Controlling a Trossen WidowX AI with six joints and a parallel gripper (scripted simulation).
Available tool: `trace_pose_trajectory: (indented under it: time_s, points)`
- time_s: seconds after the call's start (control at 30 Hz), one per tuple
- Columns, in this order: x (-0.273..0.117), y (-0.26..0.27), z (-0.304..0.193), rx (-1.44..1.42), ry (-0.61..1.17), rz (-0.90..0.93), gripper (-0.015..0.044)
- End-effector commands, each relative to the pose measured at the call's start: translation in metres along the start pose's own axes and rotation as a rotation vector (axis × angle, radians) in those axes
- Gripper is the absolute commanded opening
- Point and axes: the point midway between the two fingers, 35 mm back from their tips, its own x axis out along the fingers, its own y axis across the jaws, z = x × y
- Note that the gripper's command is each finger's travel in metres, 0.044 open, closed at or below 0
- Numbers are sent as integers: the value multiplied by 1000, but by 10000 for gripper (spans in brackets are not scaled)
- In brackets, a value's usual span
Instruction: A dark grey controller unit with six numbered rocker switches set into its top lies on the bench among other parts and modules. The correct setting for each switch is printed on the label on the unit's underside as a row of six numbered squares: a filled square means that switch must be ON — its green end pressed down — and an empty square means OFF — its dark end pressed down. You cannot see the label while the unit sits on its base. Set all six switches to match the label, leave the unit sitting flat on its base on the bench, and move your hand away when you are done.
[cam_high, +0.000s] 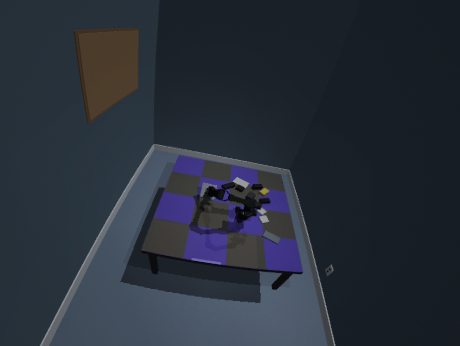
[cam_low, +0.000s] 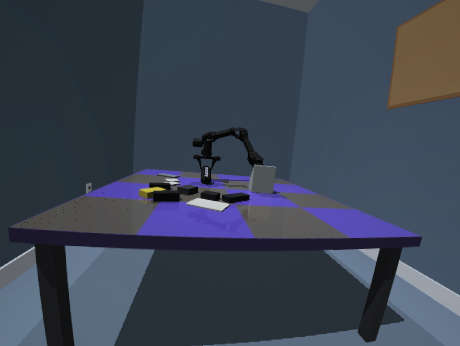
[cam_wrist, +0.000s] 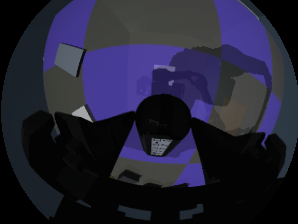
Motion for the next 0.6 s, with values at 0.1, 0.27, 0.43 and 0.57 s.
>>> trace_pose_trajectory:
  time_s: [0.1,0.27,0.43,0.57]
  points:
    - [-7,2,-6,2,3,10,335]
    - [-10,2,-9,2,4,10,335]
    - [-12,2,-12,2,4,10,335]
    - [-15,2,-15,2,4,10,335]
